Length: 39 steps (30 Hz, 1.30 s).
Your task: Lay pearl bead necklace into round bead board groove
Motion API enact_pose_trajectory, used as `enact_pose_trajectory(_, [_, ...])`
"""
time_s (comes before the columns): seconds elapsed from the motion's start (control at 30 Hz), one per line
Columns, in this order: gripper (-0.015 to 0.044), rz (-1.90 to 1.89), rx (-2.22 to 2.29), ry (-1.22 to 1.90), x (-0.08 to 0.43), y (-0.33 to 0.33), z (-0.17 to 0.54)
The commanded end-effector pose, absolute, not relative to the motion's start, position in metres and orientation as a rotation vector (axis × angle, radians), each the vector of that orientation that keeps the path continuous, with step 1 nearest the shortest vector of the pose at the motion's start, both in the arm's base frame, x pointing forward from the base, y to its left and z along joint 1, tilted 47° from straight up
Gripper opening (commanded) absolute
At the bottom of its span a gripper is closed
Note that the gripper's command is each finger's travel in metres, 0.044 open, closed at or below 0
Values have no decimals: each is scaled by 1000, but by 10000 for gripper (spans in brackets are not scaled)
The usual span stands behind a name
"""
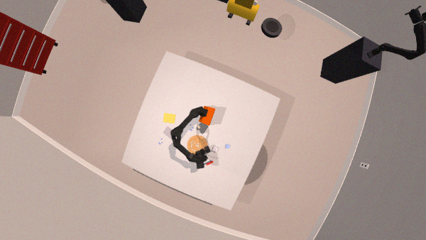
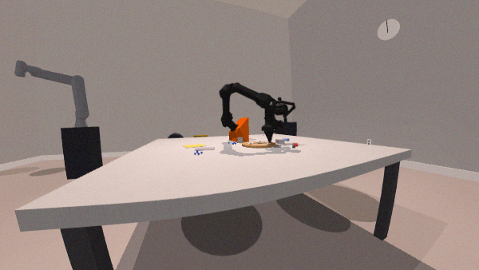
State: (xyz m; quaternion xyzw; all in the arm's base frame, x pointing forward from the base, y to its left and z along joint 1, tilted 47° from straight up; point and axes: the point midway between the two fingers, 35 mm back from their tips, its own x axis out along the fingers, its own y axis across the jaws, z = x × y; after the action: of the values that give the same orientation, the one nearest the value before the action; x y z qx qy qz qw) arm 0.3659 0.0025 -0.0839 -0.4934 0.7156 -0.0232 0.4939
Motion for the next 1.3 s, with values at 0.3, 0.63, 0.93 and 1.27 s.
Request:
enact_pose_trajectory(0.3, [315, -57, -1197, 1735, 366, 3, -84])
enact_pose_trajectory(0.63, [440, -55, -1197, 1740, 365, 6, -80])
enact_pose_trajectory(0.93, [440, -55, -1197, 1740, 365, 6, -80])
enact_pose_trajectory(1.27, [440, -55, -1197, 1740, 365, 6, -80])
